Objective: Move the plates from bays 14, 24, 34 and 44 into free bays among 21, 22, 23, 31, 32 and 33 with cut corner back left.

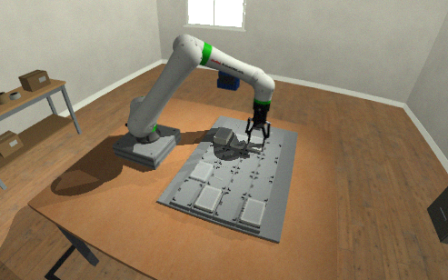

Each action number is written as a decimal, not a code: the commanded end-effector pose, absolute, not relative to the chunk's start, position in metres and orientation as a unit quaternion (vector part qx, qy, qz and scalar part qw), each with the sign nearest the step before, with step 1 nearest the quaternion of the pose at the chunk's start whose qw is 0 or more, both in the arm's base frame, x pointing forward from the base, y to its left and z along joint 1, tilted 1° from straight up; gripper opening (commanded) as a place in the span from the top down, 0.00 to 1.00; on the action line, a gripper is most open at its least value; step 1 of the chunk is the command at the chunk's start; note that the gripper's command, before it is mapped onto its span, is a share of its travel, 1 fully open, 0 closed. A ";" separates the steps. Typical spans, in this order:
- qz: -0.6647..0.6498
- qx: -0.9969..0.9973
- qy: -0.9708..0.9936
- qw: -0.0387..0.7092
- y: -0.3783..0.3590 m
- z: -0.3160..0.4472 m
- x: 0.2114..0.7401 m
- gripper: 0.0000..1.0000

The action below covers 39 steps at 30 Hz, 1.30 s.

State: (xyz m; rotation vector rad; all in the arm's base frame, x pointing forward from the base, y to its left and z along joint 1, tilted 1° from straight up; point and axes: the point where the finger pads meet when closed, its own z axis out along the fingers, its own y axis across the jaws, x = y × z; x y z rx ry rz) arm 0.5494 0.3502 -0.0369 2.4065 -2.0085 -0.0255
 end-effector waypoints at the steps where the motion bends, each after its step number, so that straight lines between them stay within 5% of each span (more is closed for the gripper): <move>1: -0.008 0.768 -0.641 0.002 0.351 -0.037 0.550 0.90; 39: -0.008 0.768 -0.641 0.002 0.351 -0.044 0.550 0.90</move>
